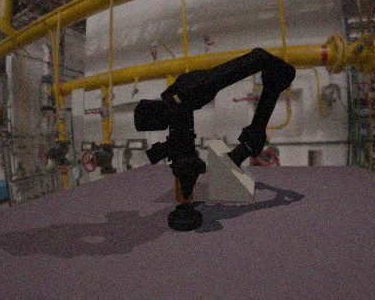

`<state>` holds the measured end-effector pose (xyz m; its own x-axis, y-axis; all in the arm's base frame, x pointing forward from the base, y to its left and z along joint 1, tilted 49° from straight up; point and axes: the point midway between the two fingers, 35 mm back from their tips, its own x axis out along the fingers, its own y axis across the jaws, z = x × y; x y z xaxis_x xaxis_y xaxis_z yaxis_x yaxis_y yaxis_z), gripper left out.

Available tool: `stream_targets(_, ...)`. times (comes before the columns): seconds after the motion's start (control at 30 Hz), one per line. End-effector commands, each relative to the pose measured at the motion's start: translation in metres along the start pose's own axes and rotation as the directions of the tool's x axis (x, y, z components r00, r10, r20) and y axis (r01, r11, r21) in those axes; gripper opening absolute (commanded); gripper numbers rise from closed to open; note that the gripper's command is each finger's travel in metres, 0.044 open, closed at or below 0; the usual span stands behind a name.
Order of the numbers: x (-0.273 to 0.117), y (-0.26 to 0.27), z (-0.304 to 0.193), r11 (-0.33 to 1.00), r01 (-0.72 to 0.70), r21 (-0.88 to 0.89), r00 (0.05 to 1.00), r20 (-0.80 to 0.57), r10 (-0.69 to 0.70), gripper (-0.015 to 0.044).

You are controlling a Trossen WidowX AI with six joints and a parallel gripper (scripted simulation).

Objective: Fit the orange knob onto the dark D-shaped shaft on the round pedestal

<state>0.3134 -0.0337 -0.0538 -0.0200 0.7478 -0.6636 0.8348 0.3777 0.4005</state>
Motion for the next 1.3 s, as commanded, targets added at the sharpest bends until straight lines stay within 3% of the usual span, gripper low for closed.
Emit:
stream_targets(0.0,0.0012,-0.0003,0.0014,1.0,-0.003,0.008,1.0,0.005,0.003,0.0)
stream_targets(0.6,-0.0029,0.0017,0.0006,1.0,-0.003,0.008,1.0,0.005,0.003,0.0)
stream_targets(0.83,-0.0032,0.0012,0.0015,0.979,-0.004,0.206,1.0,0.005,0.003,0.0)
stream_targets(1.27,0.0017,0.0007,0.0015,0.976,-0.004,0.216,1.0,0.004,0.003,0.0)
